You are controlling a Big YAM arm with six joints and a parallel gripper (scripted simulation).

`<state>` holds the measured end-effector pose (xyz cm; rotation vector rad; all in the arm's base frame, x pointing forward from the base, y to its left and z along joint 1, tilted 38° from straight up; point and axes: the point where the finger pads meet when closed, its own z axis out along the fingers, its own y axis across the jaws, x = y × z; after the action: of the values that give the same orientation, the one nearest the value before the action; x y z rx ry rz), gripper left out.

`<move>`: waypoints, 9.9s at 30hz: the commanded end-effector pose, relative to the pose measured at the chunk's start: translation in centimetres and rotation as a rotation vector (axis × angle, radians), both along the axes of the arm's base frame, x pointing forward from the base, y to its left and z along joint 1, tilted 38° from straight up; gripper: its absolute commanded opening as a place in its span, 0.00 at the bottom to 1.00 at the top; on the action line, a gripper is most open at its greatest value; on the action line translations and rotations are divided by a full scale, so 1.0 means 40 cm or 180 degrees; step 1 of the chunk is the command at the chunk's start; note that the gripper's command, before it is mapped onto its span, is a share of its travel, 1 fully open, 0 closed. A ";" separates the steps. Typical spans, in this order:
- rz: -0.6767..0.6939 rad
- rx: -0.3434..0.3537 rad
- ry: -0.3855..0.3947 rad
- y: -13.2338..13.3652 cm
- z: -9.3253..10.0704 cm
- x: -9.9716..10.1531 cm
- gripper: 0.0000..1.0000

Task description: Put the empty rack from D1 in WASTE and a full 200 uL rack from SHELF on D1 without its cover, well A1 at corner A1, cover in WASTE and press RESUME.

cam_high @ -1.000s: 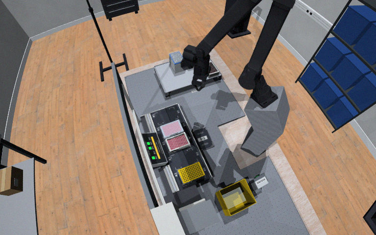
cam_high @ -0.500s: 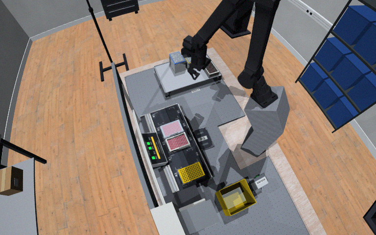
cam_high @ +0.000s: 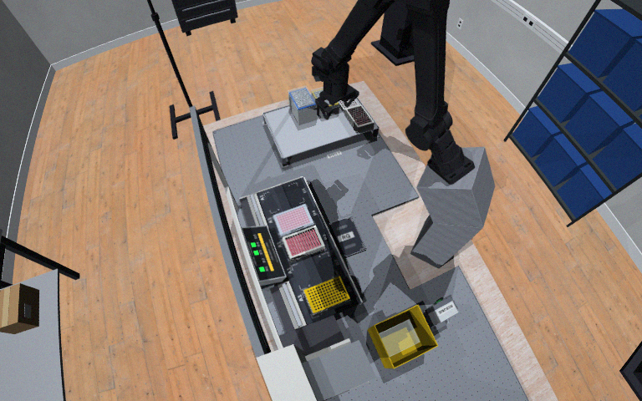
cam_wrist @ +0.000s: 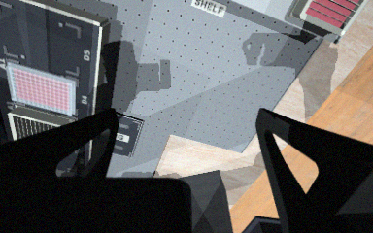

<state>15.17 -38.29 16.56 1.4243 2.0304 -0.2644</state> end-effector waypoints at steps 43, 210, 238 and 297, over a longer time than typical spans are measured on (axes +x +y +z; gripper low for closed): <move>-0.0813 0.0329 -0.0502 -0.446 0.219 -0.182 1.00; -0.0826 0.0303 -0.0537 -0.684 0.294 0.049 1.00; -0.0811 0.0295 -0.0520 -0.611 0.432 -0.018 1.00; 0.1527 -0.0834 0.0959 -0.089 0.142 0.117 1.00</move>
<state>18.89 -42.56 20.84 0.8813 2.3942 -0.4636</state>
